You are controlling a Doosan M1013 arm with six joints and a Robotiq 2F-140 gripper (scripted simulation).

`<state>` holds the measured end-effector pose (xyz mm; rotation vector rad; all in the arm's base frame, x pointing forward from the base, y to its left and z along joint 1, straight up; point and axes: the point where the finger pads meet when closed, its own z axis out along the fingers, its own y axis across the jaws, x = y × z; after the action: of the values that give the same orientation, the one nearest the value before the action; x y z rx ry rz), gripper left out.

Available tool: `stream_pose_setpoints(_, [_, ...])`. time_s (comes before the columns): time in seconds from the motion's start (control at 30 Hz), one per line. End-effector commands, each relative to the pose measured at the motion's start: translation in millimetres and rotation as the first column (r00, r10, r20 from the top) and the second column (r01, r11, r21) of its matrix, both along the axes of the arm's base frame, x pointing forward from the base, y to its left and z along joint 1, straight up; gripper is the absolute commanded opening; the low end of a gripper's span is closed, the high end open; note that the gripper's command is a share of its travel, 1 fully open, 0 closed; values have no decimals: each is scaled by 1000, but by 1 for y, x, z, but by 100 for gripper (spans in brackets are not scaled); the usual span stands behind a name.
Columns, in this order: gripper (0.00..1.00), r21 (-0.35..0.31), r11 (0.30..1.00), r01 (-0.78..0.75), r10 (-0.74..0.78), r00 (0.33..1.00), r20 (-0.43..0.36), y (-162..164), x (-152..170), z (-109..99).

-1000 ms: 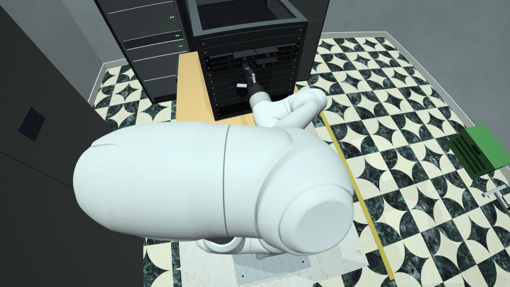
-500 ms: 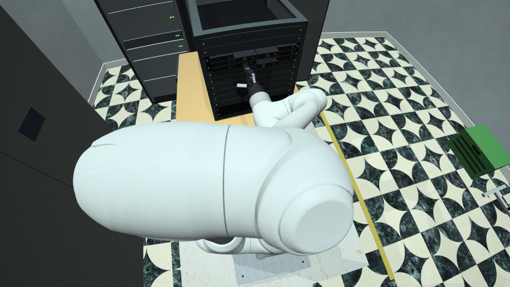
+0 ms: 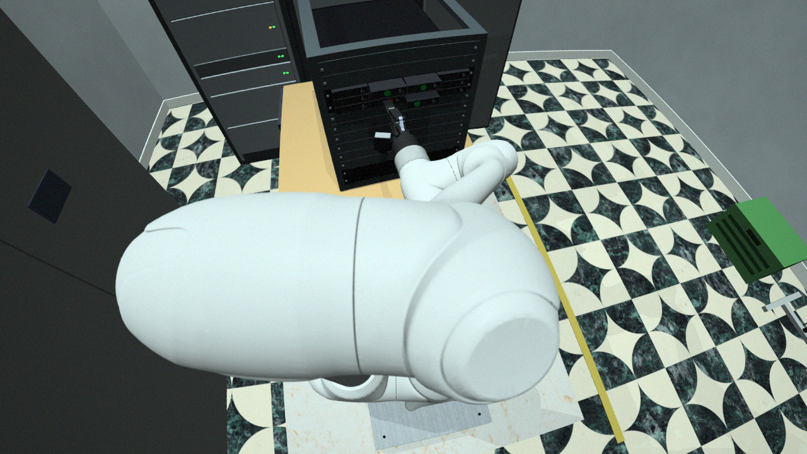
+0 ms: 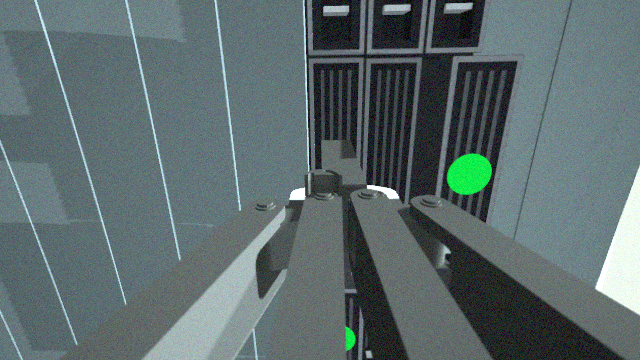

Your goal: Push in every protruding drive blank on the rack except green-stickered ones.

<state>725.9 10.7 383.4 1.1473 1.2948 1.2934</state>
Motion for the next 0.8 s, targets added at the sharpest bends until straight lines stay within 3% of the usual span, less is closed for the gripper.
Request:
stream_pose_setpoints(0.0, [10,0,1000,0,0,1000,1,0,0,1])
stream_pose_setpoints(0.27, [10,0,1000,0,0,1000,1,-1,-8,1])
stream_pose_setpoints(0.77, [10,0,1000,0,0,1000,1,-9,-74,1])
